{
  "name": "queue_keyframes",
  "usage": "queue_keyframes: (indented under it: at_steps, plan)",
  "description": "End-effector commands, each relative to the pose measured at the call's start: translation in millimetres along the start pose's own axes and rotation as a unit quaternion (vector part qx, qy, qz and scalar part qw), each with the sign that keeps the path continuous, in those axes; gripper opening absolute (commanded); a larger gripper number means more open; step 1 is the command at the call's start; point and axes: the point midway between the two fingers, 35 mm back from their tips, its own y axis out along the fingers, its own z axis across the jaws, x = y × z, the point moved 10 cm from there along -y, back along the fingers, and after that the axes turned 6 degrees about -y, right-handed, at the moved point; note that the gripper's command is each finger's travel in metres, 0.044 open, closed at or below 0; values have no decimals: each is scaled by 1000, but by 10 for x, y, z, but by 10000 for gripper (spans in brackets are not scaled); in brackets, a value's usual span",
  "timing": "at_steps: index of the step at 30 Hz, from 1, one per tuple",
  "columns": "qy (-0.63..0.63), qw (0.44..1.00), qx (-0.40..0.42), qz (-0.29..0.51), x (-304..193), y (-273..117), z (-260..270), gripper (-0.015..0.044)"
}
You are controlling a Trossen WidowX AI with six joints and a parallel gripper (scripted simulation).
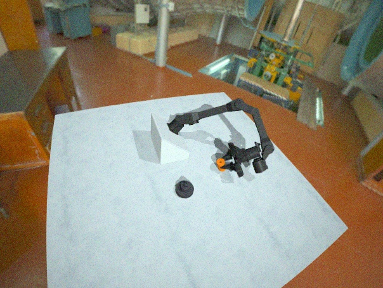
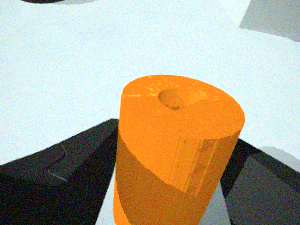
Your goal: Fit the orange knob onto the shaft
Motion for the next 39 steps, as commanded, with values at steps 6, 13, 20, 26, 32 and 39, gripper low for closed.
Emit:
queue_keyframes:
  at_steps: [6, 13, 20, 26, 32, 39]
  plan:
    - [3, 1000, 6, 5, -13, -46, 3, 179]
    - [3, 1000, 8, 7, -20, -63, -3, 179]
    - [0, 1000, 5, 3, -13, -34, -4, 260]
    - [0, 1000, 5, 3, -13, -34, -4, 260]
    - [0, 1000, 5, 3, -13, -34, -4, 260]
    - [0, 1000, 5, 3, -13, -34, -4, 260]
